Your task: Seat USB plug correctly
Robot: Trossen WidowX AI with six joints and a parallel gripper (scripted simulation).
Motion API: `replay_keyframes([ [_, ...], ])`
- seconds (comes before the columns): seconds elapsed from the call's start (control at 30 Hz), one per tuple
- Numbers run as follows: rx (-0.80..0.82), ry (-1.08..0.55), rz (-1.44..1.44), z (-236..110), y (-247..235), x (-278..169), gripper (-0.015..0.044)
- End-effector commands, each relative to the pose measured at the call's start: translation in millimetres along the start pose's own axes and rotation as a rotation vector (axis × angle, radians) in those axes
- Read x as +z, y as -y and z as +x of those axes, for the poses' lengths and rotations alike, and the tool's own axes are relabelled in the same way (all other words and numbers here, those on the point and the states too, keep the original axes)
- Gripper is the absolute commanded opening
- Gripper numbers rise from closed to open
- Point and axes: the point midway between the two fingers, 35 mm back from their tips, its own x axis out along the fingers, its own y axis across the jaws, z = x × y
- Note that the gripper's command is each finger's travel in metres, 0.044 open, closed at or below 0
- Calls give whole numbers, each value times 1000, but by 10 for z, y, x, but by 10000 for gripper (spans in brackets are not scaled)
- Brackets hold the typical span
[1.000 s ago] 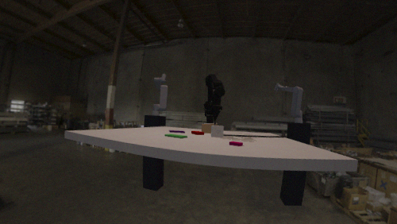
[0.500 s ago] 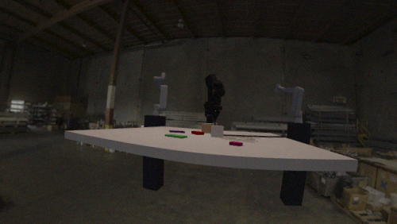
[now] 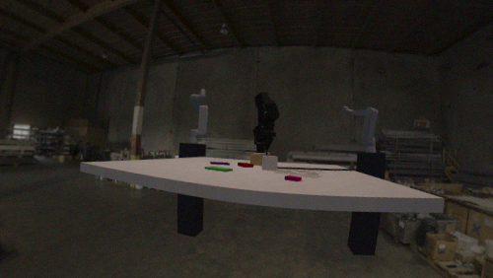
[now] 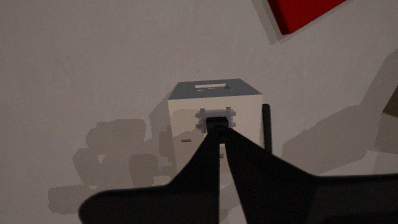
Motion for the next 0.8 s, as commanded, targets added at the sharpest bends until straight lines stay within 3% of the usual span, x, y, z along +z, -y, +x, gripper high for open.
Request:
replay_keyframes([
  [0.0, 0, 2, -5, 11, -1, 3, 0],
  [0.77, -1, 2, -5, 39, -1, 2, 0],
])
